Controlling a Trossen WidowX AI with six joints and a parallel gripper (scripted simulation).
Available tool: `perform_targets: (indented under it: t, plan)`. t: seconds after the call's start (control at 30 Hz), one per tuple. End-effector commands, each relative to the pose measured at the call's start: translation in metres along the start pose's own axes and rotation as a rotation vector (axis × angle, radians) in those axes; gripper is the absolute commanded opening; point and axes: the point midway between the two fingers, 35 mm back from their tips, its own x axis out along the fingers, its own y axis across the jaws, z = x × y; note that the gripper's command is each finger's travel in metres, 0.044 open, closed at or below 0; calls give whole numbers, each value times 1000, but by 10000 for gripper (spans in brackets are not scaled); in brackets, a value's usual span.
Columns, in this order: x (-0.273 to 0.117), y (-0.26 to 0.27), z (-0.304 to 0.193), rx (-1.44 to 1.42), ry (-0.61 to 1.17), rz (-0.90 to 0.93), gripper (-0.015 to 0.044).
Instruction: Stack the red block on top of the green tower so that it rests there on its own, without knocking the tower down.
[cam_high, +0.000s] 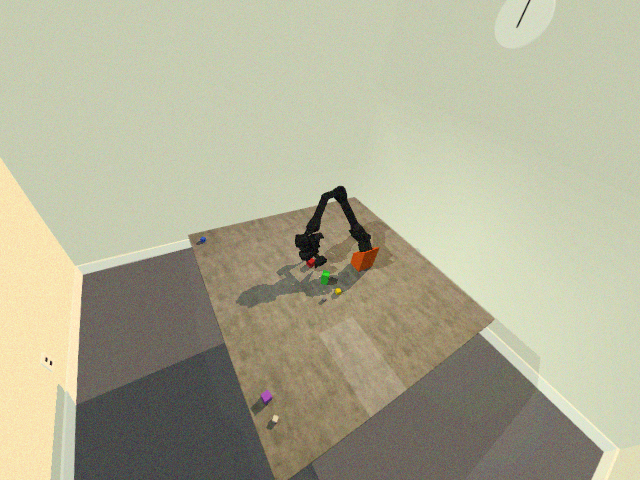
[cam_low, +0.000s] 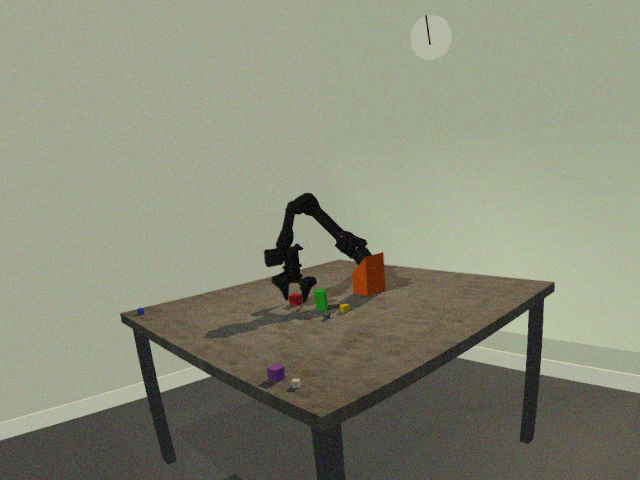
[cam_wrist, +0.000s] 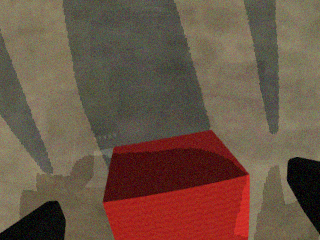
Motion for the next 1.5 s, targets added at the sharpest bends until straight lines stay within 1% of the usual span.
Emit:
perform_targets:
  t: [0.0,0.3,0.67,0.93,1.07,1.47]
  plan:
    - [2,2,0,-8,1,5,440]
    - [1,2,0,-8,1,5,440]
    - [1,2,0,-8,1,5,151]
    - [1,2,0,-8,1,5,98]
    - [-8,1,1,-8,0,6,0]
    - [-62,1,1,-8,0,8,0]
